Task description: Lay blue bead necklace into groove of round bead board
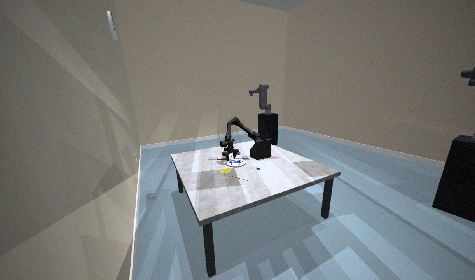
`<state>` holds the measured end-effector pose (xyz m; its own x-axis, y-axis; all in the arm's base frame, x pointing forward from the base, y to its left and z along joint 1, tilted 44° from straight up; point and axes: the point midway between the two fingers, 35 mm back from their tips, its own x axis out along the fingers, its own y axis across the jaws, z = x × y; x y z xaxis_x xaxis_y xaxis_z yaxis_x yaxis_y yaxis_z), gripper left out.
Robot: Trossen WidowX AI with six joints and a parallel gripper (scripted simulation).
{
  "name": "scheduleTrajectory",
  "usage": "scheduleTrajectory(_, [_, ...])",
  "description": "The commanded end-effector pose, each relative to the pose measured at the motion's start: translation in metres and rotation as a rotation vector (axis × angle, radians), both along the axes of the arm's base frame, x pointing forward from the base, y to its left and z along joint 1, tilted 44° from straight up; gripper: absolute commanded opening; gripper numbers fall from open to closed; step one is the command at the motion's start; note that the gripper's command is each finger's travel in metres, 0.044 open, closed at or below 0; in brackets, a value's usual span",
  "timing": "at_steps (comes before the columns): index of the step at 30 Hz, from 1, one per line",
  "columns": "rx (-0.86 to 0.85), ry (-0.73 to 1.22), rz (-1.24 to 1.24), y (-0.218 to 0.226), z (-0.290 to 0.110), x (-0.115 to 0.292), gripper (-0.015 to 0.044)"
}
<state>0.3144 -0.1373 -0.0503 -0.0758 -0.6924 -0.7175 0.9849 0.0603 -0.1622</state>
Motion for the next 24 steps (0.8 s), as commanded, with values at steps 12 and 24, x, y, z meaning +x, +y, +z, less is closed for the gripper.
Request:
scheduleTrajectory(12, [0.017, 0.151, 0.164, 0.002, 0.006, -0.033, 0.012])
scheduleTrajectory(24, [0.015, 0.145, 0.163, -0.002, 0.002, -0.032, 0.012])
